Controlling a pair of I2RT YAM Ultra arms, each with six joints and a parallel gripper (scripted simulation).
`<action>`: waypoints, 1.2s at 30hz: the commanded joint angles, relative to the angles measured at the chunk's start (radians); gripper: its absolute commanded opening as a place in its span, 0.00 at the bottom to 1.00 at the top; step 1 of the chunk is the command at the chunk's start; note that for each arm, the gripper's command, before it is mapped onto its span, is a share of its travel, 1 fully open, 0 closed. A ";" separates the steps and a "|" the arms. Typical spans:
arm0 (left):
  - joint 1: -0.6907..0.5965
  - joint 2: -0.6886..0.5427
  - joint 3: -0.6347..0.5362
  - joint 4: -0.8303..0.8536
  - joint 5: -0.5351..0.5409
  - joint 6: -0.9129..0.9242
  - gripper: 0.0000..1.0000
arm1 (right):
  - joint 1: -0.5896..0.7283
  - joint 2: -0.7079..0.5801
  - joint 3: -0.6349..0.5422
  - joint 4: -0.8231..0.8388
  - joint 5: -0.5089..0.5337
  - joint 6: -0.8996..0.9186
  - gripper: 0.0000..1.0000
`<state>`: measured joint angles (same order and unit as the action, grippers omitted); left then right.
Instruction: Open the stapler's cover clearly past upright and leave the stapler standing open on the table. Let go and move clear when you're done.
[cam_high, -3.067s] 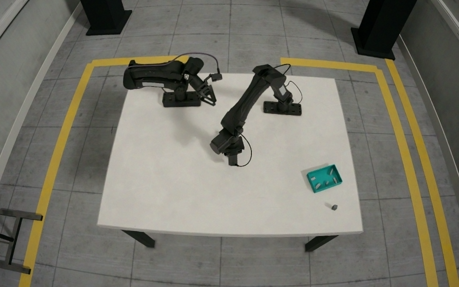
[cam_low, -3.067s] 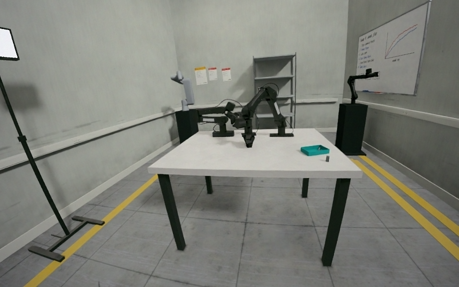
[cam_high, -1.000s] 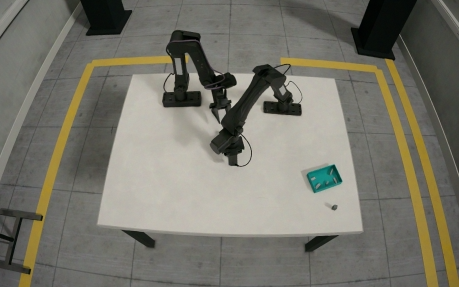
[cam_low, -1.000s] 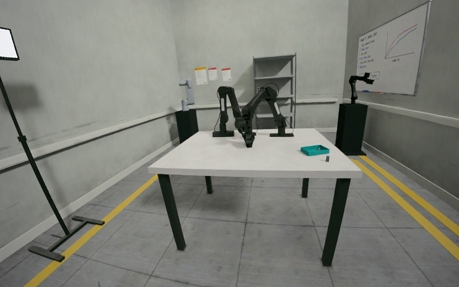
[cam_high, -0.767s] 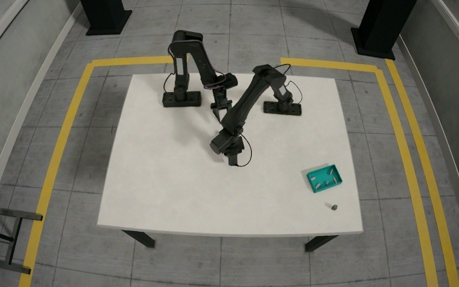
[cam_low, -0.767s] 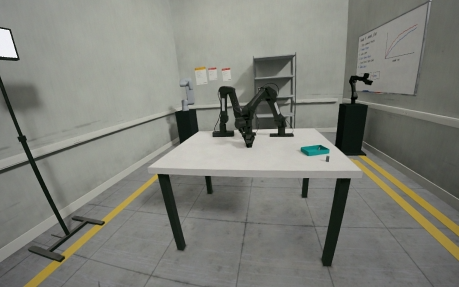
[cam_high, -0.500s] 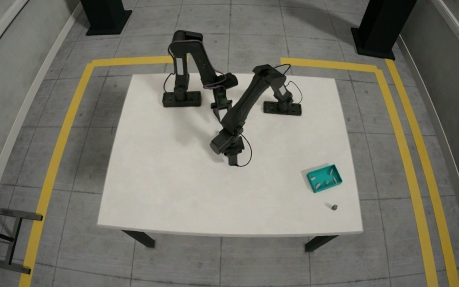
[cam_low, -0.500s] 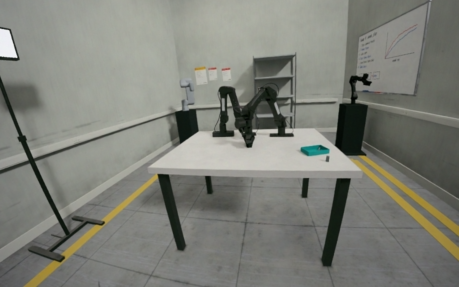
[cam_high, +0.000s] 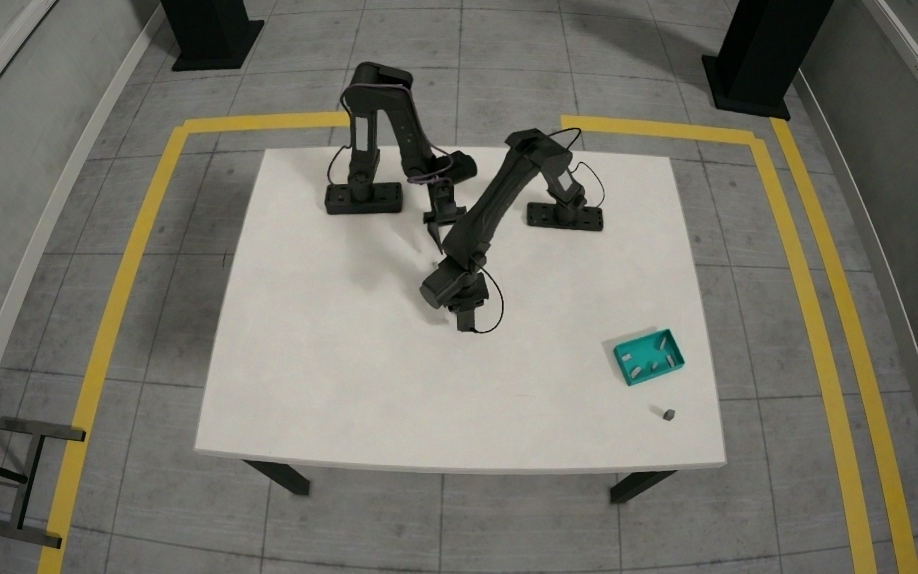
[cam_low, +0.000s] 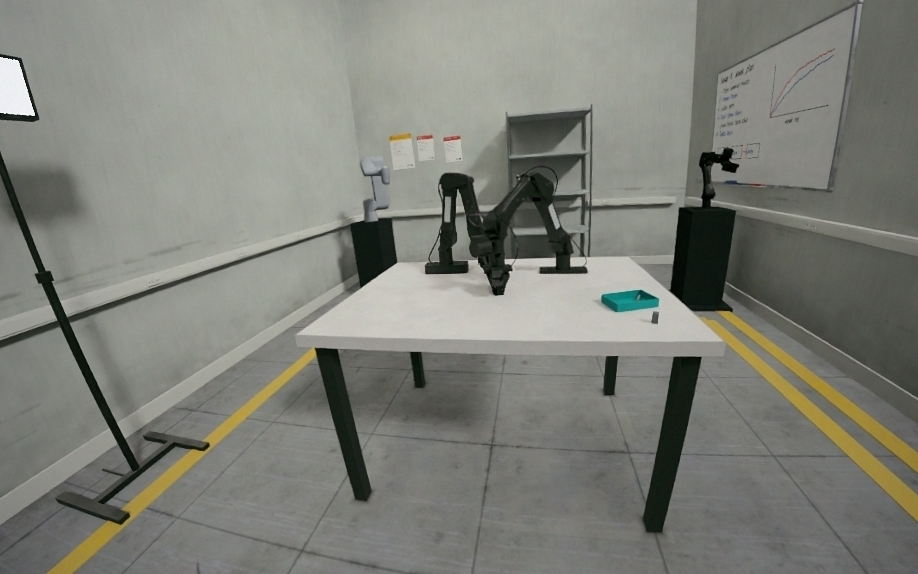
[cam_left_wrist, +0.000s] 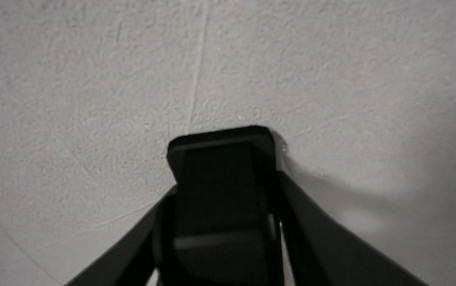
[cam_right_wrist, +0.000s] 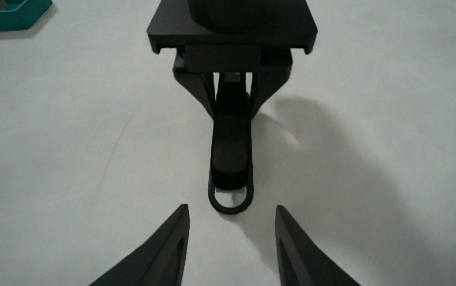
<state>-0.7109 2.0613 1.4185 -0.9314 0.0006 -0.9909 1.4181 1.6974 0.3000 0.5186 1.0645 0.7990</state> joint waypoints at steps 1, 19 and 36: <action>0.001 -0.018 -0.003 0.003 -0.001 -0.001 0.29 | -0.029 0.022 0.009 0.086 -0.016 -0.057 0.46; 0.001 -0.018 -0.003 0.003 -0.001 -0.001 0.29 | -0.122 0.123 0.022 0.294 -0.083 -0.183 0.46; 0.001 -0.018 -0.003 0.003 -0.001 -0.001 0.29 | -0.205 0.219 0.044 0.445 -0.149 -0.276 0.46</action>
<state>-0.7109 2.0613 1.4185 -0.9314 0.0006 -0.9909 1.2285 1.9079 0.3218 0.9234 0.9260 0.5461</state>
